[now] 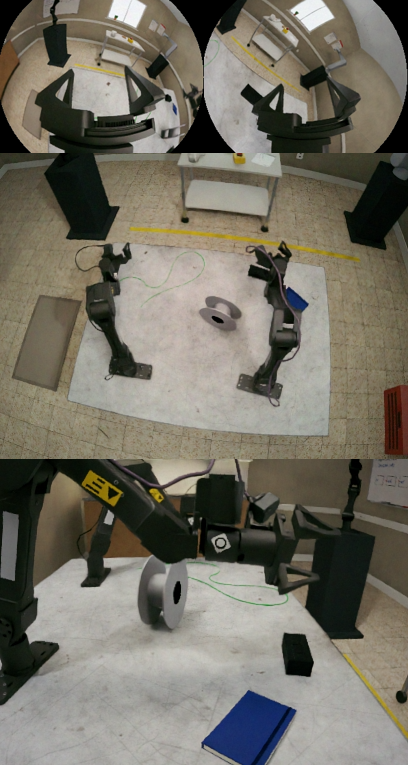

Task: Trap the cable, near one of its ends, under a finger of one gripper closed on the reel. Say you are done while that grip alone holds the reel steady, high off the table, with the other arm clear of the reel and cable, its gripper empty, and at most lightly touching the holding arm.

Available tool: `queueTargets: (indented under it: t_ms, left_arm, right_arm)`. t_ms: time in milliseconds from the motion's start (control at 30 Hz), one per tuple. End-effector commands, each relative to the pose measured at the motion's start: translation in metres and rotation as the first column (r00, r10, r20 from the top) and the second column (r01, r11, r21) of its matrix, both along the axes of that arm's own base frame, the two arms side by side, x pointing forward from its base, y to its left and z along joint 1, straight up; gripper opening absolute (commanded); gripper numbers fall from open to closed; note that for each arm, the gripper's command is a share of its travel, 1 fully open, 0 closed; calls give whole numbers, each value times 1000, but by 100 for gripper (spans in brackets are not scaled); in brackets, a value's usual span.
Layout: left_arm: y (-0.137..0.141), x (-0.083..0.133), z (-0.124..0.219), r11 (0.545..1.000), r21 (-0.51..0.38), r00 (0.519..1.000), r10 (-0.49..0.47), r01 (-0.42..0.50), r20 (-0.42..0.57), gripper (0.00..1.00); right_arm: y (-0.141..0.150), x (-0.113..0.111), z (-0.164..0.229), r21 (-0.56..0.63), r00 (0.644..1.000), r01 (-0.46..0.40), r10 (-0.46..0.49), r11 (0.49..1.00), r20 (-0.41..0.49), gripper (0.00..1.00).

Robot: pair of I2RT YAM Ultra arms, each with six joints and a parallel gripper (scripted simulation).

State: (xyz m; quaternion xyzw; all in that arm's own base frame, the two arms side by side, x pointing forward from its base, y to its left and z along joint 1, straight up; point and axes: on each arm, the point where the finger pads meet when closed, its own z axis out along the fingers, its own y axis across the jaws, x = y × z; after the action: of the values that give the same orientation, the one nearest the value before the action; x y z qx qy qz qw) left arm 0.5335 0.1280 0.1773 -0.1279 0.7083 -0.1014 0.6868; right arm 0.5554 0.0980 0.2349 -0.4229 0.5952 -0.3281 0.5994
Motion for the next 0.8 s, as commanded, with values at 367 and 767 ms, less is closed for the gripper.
queueTargets:
  t_ms: [367, 767]
  left_arm:
    - [0, 0, 7, 1000, 5, 1000, 0, 0, 16, 100]
    - [0, 0, -9, 1000, -8, 1000, 0, 0, -24, 100]
  right_arm:
    - [0, 0, 8, 4, 1000, 0, 0, 1000, 17, 100]
    - [0, -1, 2, 5, 1000, 0, 0, 1000, 9, 100]
